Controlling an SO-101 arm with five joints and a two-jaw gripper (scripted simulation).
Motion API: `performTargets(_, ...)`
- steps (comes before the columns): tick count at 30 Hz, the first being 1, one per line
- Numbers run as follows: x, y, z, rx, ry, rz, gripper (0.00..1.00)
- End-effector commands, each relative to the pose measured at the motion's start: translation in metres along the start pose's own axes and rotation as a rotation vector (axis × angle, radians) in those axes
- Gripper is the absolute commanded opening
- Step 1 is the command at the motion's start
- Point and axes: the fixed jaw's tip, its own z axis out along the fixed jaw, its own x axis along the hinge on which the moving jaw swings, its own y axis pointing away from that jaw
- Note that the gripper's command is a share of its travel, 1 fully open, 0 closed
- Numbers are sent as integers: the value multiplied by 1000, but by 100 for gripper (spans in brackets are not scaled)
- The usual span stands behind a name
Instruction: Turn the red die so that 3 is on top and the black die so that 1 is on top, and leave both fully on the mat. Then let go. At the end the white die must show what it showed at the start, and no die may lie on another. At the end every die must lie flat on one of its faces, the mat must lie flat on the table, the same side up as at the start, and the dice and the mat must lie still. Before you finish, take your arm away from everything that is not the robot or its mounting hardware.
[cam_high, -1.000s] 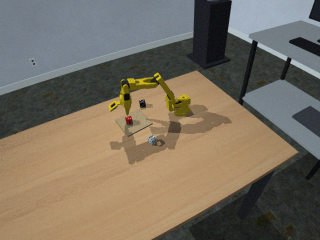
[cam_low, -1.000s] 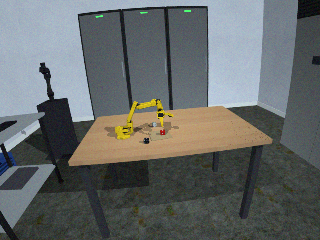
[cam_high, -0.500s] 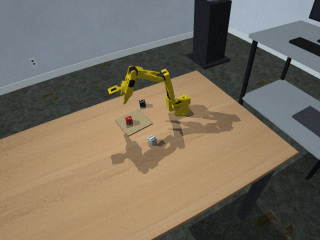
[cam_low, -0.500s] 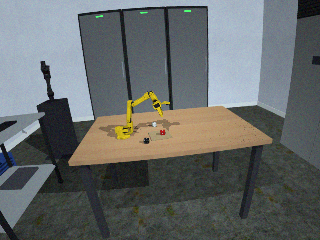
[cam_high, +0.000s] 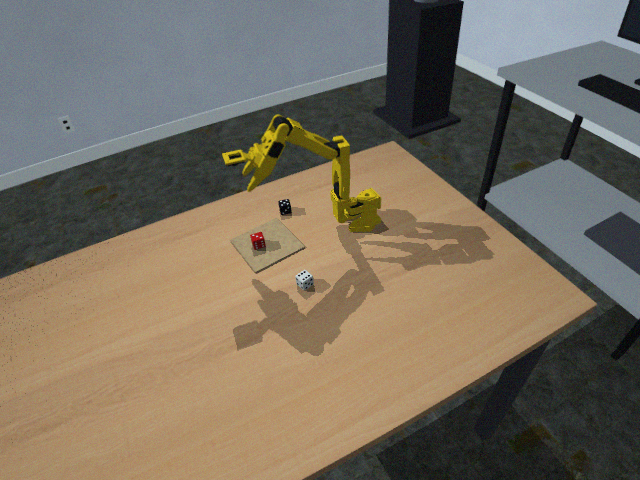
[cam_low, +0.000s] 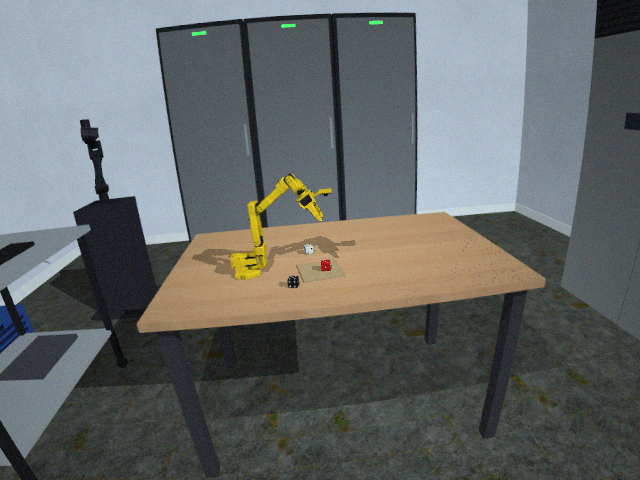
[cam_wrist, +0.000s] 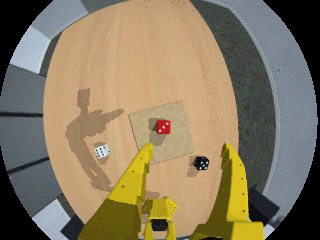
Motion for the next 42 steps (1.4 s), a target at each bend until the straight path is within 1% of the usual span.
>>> performTargets(1,-7,-2,-13,5,-64,13,35)
performTargets(15,-3,-8,-13,21,-52,-43,35)
performTargets(20,2,-15,-13,39,-36,-108,35)
performTargets(30,15,-36,-14,92,-2,-319,35)
performTargets(32,15,-36,-14,92,-2,-319,35)
performTargets(42,36,-63,-16,150,68,-612,35)
